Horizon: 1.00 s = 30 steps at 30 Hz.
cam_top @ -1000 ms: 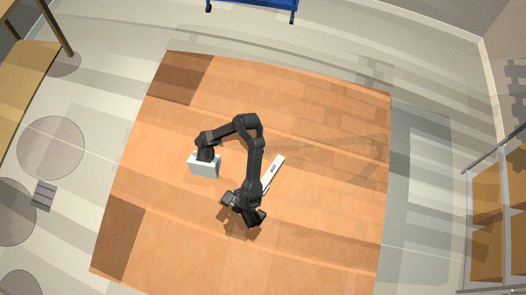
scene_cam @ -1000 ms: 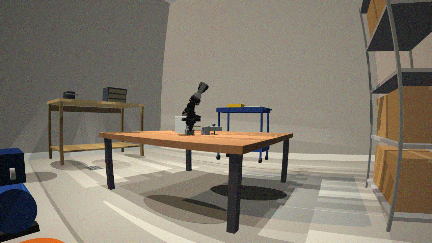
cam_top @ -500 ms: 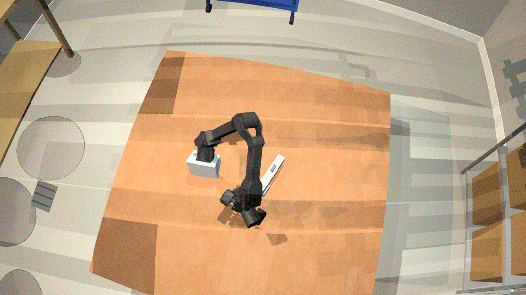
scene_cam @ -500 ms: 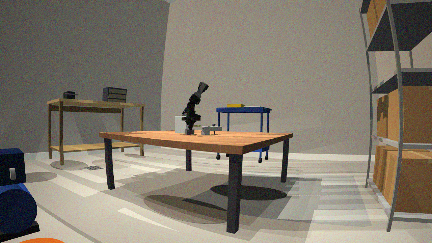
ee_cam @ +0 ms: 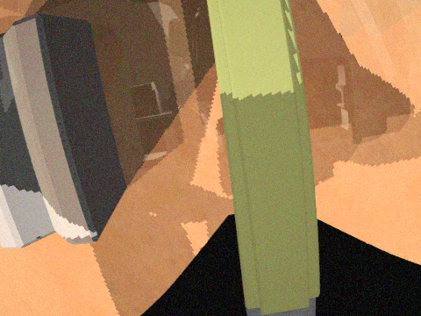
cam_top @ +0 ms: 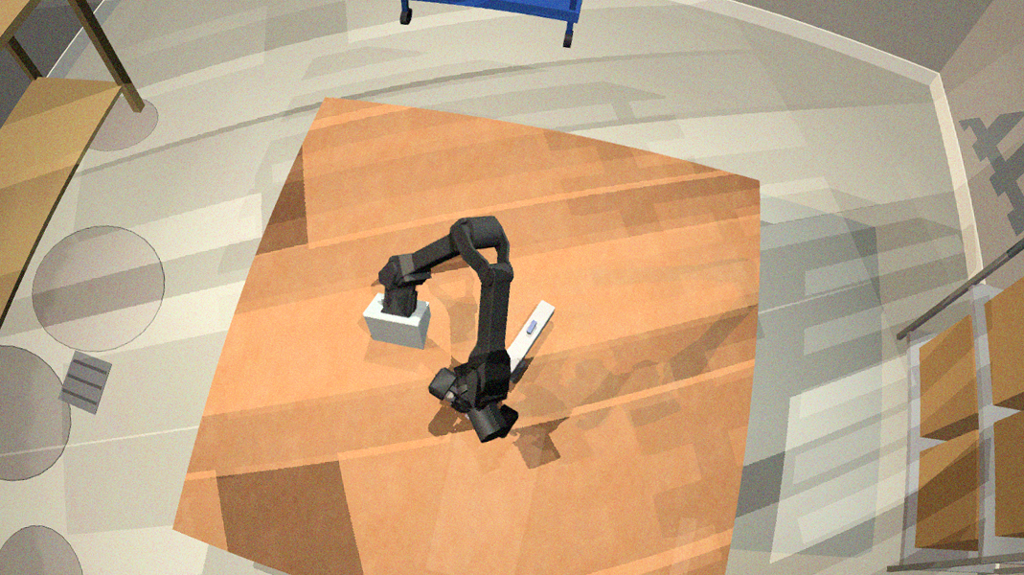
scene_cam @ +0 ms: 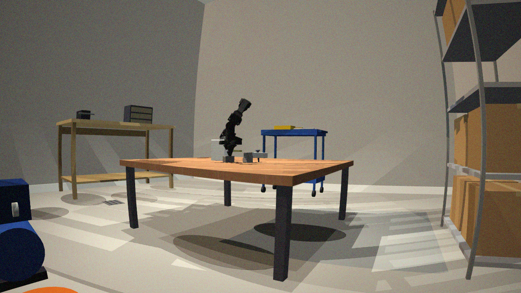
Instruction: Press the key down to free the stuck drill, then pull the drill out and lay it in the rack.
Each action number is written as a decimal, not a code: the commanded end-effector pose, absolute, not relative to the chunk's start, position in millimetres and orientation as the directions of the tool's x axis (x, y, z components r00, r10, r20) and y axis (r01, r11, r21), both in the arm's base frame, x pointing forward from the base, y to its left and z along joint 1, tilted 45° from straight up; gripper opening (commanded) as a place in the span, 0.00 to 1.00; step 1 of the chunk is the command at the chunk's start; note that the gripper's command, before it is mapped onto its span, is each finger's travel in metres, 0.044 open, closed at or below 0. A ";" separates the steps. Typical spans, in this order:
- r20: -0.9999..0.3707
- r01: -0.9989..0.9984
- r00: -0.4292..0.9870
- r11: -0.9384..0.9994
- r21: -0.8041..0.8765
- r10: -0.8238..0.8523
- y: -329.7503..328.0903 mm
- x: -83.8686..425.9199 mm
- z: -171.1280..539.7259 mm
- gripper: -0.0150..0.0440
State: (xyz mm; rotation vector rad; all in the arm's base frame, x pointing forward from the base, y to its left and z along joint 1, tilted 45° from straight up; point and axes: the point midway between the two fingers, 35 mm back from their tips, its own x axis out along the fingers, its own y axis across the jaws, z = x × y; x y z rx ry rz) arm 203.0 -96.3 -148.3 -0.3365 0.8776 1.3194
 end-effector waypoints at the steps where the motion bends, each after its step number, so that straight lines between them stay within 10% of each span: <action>1: -0.724 -0.934 -0.005 0.256 0.250 0.690 -99.0 203.7 -146.4 0.25; 30: -0.724 -0.934 -0.005 0.256 0.250 0.690 -103.8 203.3 -139.7 0.25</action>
